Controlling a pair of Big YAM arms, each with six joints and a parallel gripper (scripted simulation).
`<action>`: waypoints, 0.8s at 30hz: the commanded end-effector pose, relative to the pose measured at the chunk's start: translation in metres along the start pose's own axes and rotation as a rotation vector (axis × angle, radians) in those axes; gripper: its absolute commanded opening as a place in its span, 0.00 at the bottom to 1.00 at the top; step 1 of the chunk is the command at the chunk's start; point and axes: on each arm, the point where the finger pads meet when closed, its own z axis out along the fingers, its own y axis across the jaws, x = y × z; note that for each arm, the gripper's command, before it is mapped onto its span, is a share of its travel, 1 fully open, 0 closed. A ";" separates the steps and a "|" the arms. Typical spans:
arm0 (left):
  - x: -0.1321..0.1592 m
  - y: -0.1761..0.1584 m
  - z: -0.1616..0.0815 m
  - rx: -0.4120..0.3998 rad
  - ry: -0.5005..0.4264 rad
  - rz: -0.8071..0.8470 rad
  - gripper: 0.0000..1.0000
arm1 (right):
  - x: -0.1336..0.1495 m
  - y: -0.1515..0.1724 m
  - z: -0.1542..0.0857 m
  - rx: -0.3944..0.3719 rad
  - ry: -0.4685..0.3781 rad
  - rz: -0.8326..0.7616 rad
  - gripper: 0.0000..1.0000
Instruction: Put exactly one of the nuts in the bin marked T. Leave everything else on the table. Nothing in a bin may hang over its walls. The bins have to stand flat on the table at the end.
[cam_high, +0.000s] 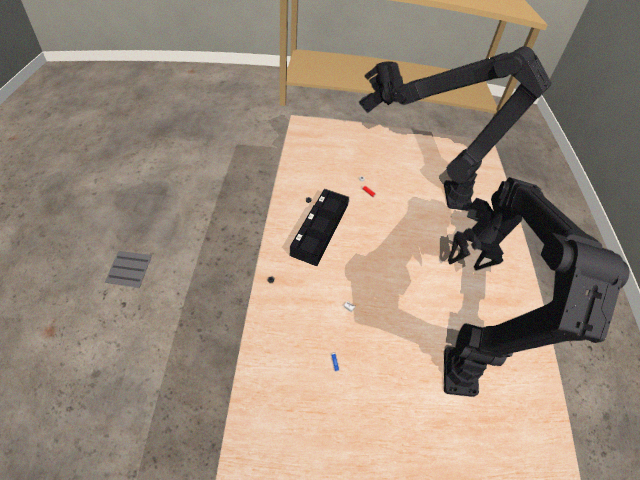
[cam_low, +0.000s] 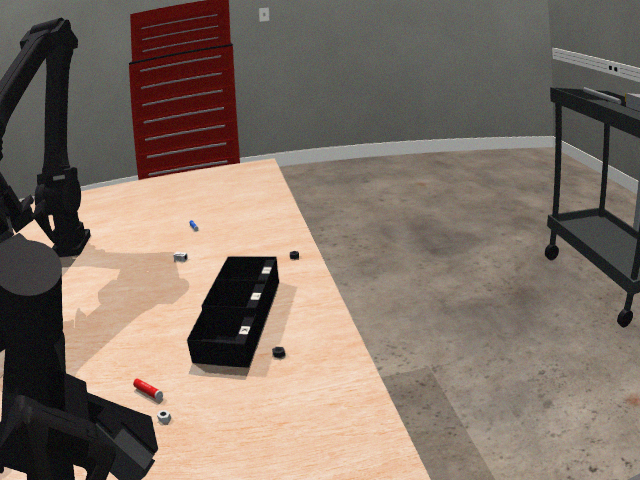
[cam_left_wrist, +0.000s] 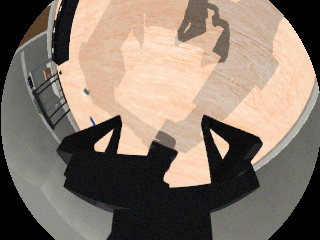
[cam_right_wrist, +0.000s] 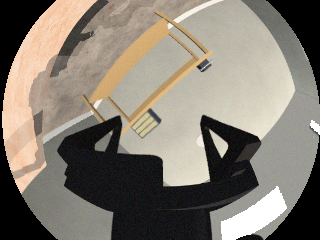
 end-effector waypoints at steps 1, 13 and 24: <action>-0.002 0.000 -0.002 0.003 -0.007 -0.002 1.00 | 0.011 0.002 0.006 -0.010 0.021 0.014 1.00; -0.002 0.000 -0.002 0.003 -0.007 -0.002 1.00 | 0.029 0.015 0.017 -0.045 0.056 0.029 1.00; 0.000 0.000 0.000 0.000 0.000 0.000 0.09 | 0.030 0.015 0.018 -0.047 0.058 0.030 1.00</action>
